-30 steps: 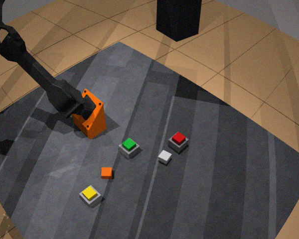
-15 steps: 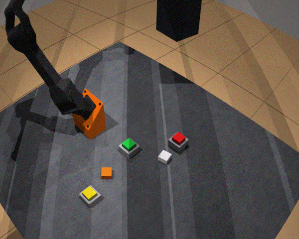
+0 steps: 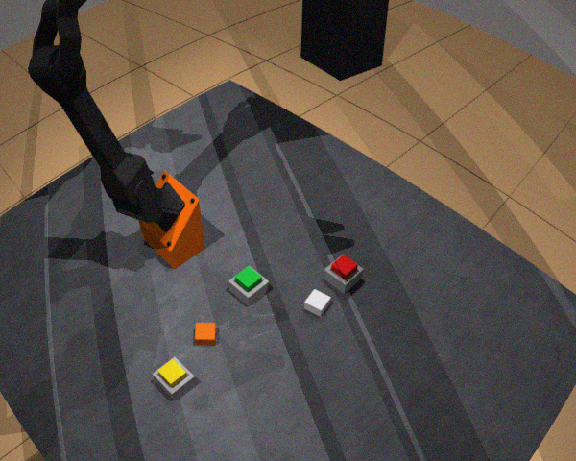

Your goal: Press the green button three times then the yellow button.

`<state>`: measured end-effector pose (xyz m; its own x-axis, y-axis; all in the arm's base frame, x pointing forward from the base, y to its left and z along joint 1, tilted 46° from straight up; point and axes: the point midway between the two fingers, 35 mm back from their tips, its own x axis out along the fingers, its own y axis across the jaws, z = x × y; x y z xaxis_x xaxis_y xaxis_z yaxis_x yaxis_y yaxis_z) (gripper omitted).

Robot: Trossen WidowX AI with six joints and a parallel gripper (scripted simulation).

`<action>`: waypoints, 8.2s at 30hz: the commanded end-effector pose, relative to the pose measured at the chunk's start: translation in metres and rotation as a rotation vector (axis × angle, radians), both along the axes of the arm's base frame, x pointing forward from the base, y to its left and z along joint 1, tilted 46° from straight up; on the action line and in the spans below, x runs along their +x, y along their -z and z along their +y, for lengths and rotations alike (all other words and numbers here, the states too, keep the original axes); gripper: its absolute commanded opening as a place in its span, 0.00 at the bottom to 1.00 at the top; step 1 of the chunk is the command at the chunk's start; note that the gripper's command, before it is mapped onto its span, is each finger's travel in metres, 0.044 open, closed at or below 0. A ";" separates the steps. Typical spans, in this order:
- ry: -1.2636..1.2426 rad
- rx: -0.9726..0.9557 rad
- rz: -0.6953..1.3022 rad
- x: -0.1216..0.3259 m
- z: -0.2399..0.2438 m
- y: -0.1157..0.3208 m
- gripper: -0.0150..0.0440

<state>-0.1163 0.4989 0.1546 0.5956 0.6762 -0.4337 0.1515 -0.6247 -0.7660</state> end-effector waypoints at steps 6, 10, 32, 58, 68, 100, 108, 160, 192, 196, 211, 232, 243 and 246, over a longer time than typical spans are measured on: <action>0.495 0.044 0.283 0.140 -0.047 0.054 0.93; 0.744 0.088 0.379 0.190 -0.083 0.074 0.93; 2.340 0.615 0.342 0.293 -0.372 0.126 0.93; 2.494 0.688 0.251 0.293 -0.443 0.167 0.35; 2.494 0.688 0.251 0.293 -0.443 0.167 0.29; 2.493 0.689 0.249 0.297 -0.468 0.192 0.29; 2.493 0.689 0.249 0.297 -0.468 0.192 0.29; 2.493 0.689 0.249 0.297 -0.468 0.192 0.29; 2.493 0.689 0.251 0.297 -0.460 0.185 0.29; 2.493 0.689 0.250 0.297 -0.465 0.189 0.29; 2.493 0.689 0.249 0.297 -0.468 0.192 0.29; 2.494 0.687 0.255 0.288 -0.406 0.132 0.29; 2.490 0.685 0.305 0.323 -0.421 0.089 0.29; 2.484 0.691 0.317 0.347 -0.451 0.055 0.29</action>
<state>0.2070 0.0743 0.0647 0.1067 -0.6768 -0.7284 -0.1575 0.7118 -0.6845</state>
